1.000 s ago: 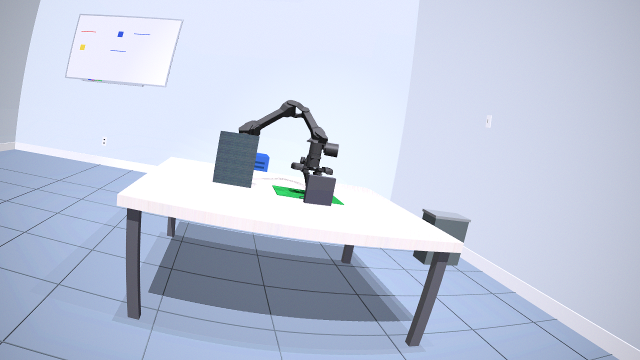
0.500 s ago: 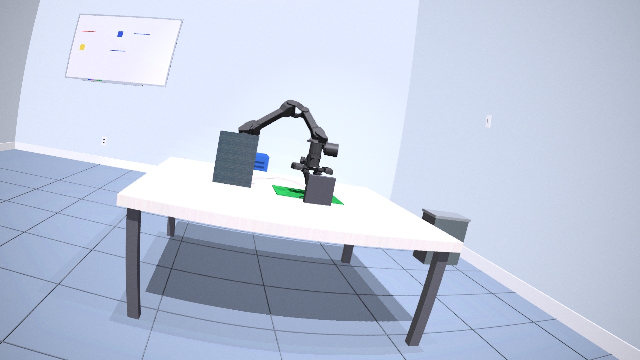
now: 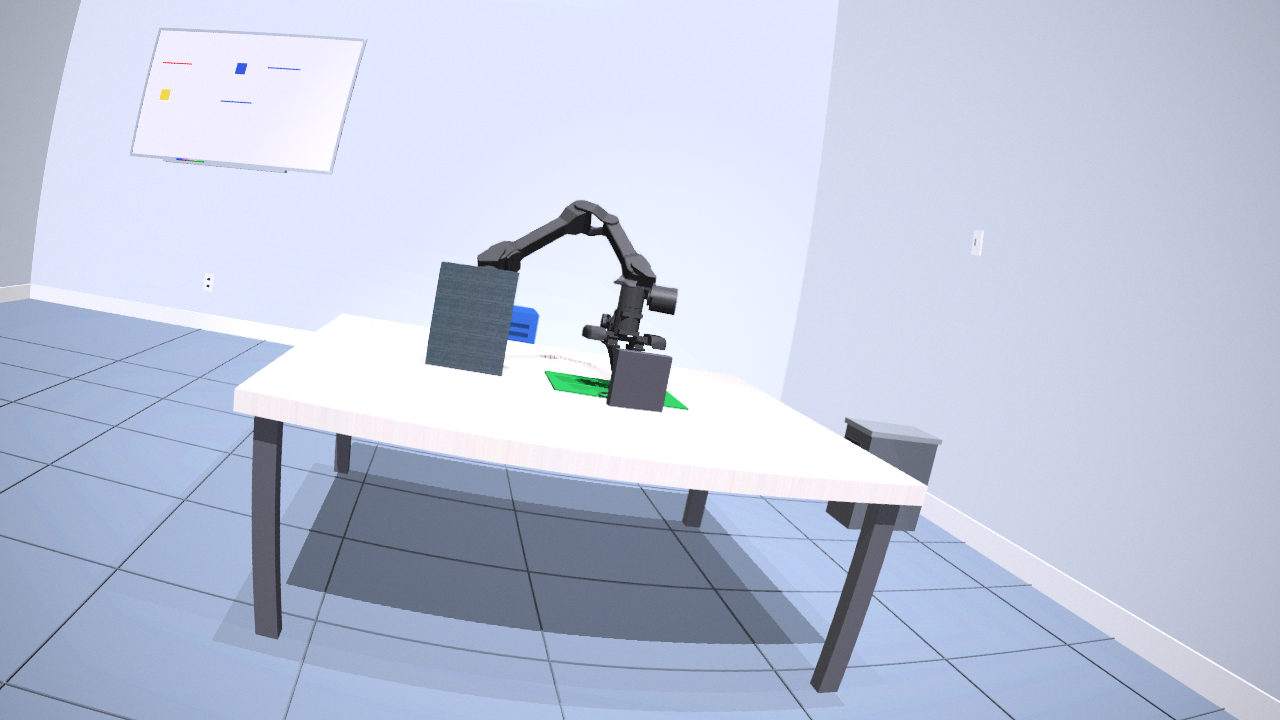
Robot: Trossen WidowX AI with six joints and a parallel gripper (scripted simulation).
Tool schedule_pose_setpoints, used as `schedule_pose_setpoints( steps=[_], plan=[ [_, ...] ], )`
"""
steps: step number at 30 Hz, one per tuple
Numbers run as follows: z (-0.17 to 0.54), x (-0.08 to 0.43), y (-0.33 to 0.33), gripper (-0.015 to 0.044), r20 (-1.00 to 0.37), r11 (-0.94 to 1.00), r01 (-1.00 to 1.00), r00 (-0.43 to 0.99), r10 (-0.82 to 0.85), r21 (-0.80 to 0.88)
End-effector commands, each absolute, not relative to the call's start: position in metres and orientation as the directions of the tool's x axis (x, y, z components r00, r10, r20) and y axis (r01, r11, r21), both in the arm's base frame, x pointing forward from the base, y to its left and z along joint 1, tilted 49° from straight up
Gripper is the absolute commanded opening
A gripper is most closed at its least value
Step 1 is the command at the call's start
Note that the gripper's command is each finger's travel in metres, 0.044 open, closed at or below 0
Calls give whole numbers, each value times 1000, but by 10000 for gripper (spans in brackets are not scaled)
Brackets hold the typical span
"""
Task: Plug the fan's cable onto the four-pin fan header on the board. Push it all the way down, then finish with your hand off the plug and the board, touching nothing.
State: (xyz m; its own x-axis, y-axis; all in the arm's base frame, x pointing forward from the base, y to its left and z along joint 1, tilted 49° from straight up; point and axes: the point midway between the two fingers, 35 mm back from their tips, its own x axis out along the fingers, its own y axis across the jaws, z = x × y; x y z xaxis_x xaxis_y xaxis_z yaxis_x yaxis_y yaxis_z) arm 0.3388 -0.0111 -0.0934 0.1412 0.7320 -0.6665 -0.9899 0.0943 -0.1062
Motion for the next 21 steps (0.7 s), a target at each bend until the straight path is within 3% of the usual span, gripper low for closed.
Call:
schedule_pose_setpoints(
  steps=[1, 21],
  plan=[
    [-93, 339, -10, 0, -663, 100, -989, 145, 735, -105],
    [-96, 340, -7, 0, -663, 99, -989, 145, 735, -106]
  ],
)
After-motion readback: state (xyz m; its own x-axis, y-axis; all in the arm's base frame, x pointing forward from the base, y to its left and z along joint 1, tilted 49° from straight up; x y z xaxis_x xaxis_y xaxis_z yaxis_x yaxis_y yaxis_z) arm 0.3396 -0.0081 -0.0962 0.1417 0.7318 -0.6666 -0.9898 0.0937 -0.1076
